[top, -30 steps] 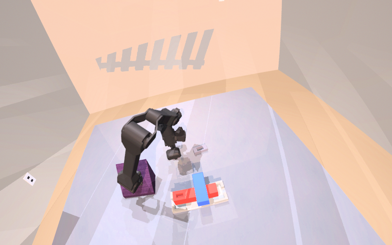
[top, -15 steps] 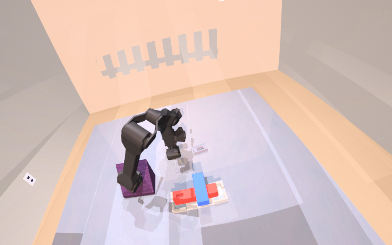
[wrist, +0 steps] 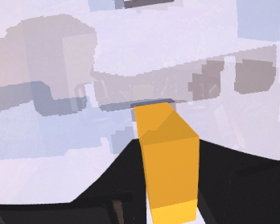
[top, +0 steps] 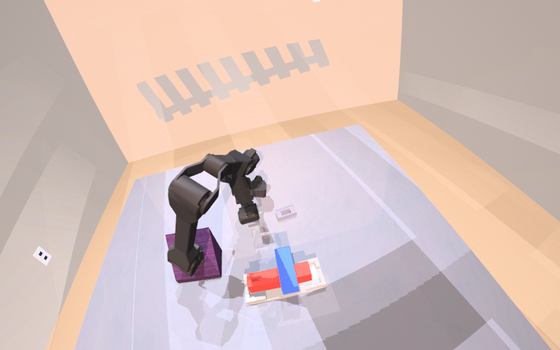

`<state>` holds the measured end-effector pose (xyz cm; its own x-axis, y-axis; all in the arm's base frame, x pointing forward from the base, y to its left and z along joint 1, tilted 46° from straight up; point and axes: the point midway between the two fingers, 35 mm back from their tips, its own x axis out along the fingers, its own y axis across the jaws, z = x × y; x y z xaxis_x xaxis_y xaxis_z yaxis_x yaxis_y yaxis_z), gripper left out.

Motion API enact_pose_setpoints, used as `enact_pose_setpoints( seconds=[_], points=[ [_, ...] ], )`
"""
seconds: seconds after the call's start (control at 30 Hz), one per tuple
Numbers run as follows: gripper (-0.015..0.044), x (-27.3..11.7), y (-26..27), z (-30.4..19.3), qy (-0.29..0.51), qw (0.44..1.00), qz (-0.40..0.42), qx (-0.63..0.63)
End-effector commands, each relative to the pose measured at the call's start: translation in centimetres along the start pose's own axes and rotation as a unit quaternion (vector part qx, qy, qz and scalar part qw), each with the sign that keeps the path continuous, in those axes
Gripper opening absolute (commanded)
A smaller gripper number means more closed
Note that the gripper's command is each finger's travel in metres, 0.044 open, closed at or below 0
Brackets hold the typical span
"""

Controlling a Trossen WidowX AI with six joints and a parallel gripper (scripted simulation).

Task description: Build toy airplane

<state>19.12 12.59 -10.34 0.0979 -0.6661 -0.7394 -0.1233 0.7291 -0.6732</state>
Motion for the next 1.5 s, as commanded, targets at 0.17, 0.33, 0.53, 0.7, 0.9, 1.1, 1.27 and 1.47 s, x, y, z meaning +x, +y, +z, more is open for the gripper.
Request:
enact_pose_setpoints(
  seconds=[0.17, 0.33, 0.53, 0.7, 0.9, 1.1, 1.27, 1.47],
  points=[
    [0.0000, -2.6, 0.4, 0.4, 0.003, 1.000, 0.001, -0.001],
    [0.0000, -4.0, 0.5, 0.3, 0.007, 1.000, -0.001, -0.005],
    [0.0000, -5.8, 0.5, 0.2, 0.011, 1.000, -0.004, -0.008],
    [0.0000, -7.3, 0.4, 0.1, 0.014, 1.000, -0.007, -0.011],
    [0.0000, -9.1, 0.3, -0.2, 0.019, 1.000, -0.011, -0.015],
    [0.0000, -10.9, 0.0, -0.6, 0.023, 0.999, -0.015, -0.018],
    [0.0000, -11.4, -0.3, -0.6, 0.024, 0.999, -0.016, -0.018],
    [0.0000, -11.5, -2.1, 0.1, 0.023, 1.000, -0.012, -0.016]
  ],
)
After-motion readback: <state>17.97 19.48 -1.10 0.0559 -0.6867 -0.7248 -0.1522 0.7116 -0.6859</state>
